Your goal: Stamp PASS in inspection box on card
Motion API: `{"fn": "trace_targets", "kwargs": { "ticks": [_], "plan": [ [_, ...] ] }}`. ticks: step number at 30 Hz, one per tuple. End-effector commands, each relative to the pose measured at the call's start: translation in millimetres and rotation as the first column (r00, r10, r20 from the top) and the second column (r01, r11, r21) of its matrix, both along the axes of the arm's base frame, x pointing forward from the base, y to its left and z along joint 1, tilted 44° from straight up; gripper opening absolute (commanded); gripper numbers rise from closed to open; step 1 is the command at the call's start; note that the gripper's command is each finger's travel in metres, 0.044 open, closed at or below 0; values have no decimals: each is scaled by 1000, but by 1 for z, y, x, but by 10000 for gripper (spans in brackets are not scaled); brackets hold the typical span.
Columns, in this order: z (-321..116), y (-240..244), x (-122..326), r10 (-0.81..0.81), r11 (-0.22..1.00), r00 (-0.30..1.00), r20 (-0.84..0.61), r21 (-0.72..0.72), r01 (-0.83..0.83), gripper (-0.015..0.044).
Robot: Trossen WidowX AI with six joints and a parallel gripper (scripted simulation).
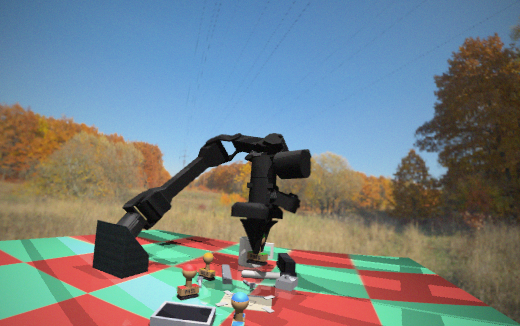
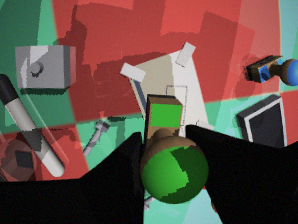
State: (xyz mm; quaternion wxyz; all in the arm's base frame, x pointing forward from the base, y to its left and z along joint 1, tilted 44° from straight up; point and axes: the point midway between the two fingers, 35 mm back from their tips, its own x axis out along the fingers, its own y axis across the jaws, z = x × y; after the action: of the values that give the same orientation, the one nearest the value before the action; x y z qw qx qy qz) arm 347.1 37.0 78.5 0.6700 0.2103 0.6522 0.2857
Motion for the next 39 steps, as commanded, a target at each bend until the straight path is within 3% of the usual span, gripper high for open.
{"fn": "trace_targets", "kwargs": {
  "ticks": [1, 18, 39],
  "plan": [
    [-21, -22, -4, 2, 1000, 1000, -7, -10, -2, 0],
    [-108, -113, -49, 11, 1000, 1000, -10, 13, -10, 0],
    [-118, -109, -51, 10, 1000, 1000, -10, 15, -10, 0]
  ]
}}
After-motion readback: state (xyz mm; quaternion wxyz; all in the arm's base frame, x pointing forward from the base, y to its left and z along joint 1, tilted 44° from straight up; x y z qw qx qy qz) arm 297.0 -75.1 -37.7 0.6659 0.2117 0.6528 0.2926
